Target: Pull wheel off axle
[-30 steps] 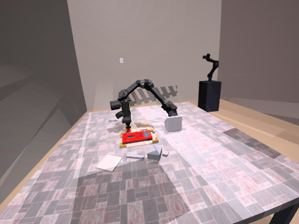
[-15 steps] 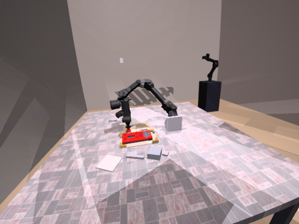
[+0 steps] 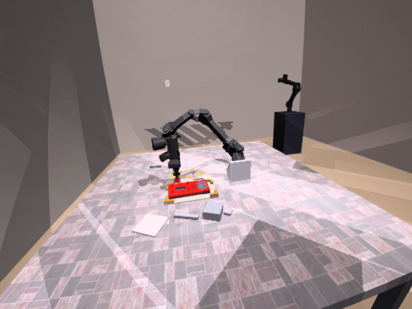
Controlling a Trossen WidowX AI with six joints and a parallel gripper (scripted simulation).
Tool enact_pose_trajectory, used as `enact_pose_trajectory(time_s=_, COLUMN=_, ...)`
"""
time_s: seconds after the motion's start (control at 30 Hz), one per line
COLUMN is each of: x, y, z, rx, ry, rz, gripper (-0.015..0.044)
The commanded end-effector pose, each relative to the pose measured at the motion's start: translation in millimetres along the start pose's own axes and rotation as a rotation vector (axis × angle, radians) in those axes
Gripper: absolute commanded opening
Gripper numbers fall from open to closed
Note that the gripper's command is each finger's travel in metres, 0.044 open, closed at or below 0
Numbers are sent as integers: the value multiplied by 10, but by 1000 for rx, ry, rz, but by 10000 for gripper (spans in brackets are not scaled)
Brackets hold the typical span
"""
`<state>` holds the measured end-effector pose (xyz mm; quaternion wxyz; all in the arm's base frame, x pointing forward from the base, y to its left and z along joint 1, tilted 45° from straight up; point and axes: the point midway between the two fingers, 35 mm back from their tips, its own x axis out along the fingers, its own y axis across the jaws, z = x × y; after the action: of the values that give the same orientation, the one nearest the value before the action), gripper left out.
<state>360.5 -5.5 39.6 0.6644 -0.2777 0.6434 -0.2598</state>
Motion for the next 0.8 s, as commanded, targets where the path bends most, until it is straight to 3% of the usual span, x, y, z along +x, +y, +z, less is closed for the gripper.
enact_pose_trajectory(time_s=0.0, x=-42, y=8, z=10, rx=1, ry=-7, rz=2, gripper=0)
enact_pose_trajectory(time_s=0.77, x=-118, y=9, z=7, rx=0, ry=-8, rz=1, gripper=0)
